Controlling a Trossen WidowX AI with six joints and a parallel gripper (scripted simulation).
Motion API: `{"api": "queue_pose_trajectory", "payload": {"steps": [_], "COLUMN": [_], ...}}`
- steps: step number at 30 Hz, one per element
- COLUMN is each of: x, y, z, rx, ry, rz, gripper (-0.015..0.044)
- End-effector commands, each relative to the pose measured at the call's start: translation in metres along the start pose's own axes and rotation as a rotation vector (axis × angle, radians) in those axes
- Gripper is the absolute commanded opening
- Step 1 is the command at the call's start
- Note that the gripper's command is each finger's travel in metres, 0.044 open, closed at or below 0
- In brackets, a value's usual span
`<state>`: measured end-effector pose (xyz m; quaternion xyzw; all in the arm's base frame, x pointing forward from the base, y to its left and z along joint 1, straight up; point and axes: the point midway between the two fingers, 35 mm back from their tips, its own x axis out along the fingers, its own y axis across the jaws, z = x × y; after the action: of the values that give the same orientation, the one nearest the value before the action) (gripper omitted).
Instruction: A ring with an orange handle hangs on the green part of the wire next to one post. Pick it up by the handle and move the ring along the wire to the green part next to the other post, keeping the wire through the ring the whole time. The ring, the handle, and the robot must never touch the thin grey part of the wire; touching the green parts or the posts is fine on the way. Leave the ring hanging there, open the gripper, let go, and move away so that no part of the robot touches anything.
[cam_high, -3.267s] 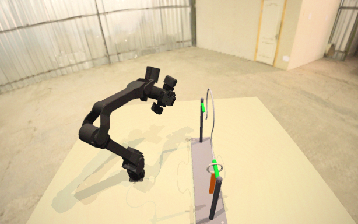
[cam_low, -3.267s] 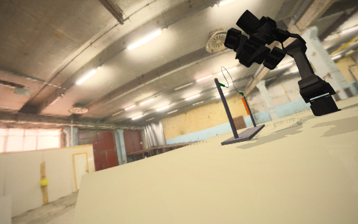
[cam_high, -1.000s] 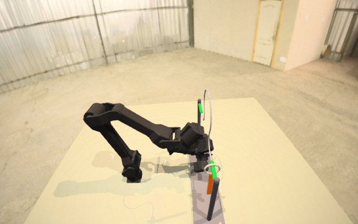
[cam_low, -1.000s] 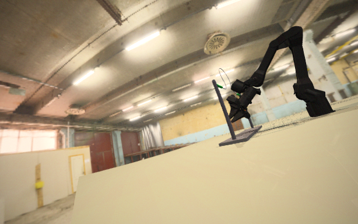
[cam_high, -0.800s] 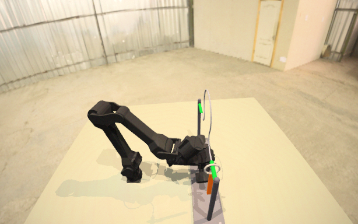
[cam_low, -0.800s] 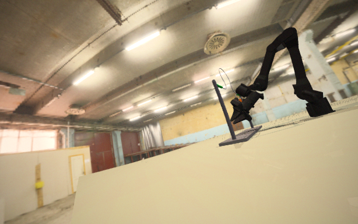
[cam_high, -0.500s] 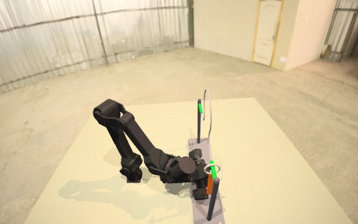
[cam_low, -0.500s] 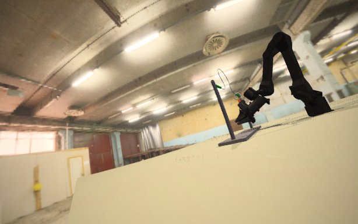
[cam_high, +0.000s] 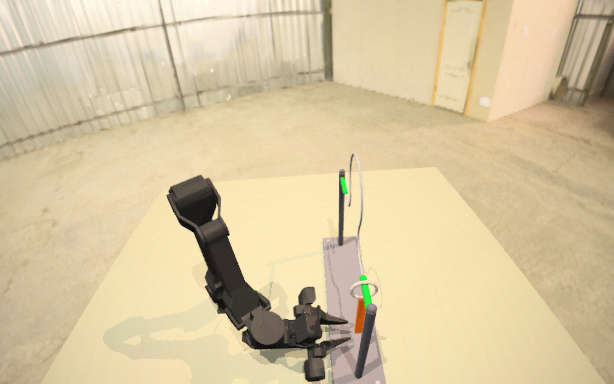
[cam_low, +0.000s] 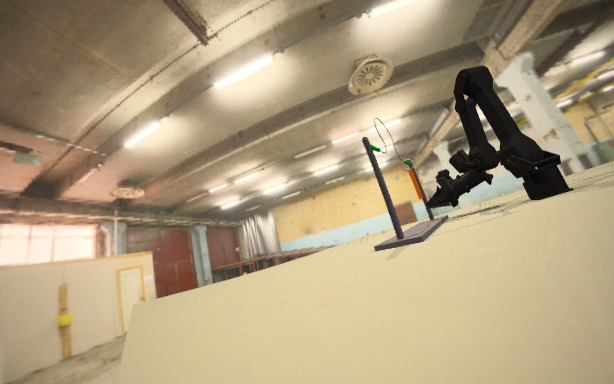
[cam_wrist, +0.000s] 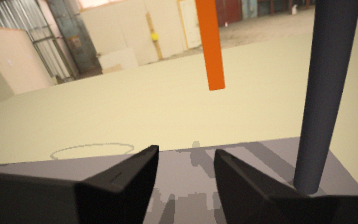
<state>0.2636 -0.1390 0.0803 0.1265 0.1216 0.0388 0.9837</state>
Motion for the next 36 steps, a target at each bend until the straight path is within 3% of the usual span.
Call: {"api": "queue_pose_trajectory", "payload": {"steps": [1,14,36], "x": [-0.020,-0.081,-0.042], "y": [-0.007,-0.009,-0.002], "z": [-0.007,-0.018,0.040], "rx": [-0.051,-0.257,-0.259], "ry": [-0.042,-0.165,-0.170], "rz": [-0.022,-0.125,-0.125], "gripper": [0.0160,0.0160,0.0160]}}
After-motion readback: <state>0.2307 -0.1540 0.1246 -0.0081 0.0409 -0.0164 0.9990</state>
